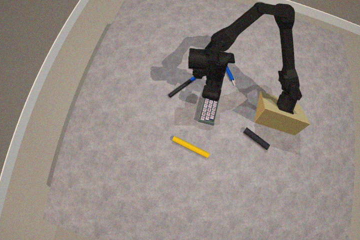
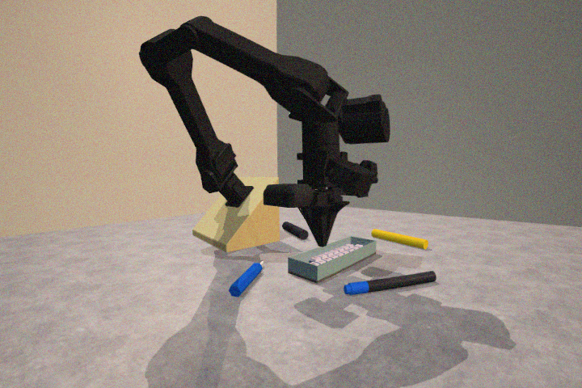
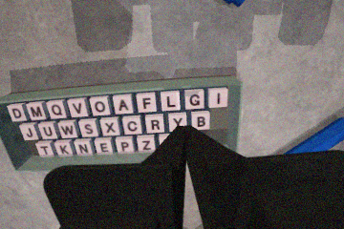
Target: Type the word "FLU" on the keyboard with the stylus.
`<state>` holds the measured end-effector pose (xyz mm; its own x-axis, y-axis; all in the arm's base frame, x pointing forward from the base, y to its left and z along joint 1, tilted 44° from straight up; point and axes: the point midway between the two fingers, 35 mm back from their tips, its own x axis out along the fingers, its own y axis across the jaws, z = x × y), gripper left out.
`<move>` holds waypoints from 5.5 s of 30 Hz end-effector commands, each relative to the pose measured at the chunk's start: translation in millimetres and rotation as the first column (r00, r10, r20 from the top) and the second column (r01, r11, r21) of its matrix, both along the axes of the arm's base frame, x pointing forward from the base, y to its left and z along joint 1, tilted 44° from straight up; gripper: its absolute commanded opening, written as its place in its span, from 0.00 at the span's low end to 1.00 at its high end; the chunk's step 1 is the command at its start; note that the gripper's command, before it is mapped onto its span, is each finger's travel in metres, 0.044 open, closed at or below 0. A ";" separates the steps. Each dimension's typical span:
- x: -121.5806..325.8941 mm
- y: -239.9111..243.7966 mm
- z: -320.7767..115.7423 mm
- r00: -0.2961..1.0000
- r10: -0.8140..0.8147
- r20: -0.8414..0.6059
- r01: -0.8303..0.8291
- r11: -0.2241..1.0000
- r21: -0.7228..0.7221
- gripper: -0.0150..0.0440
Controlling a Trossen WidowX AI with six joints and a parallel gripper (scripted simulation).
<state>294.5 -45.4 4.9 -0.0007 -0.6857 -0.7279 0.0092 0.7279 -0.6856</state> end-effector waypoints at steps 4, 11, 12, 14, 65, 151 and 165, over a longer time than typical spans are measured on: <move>-4.9 -7.6 5.1 1.000 0.009 -0.020 -0.009 1.000 -0.005 0.25; -4.9 -7.6 5.1 1.000 0.009 -0.020 -0.009 1.000 -0.005 0.25; -4.9 -7.6 5.1 1.000 0.009 -0.020 -0.009 1.000 -0.005 0.25; -10.9 -3.3 1.2 1.000 0.009 -0.021 -0.009 1.000 -0.004 0.25; -31.8 99.0 -20.1 1.000 0.018 -0.018 -0.018 1.000 0.004 0.25; -48.4 -68.9 92.9 -0.490 0.862 -0.131 -0.401 -0.089 0.912 0.51; -48.3 -70.9 90.6 -0.490 0.862 -0.131 -0.401 -0.088 0.912 0.51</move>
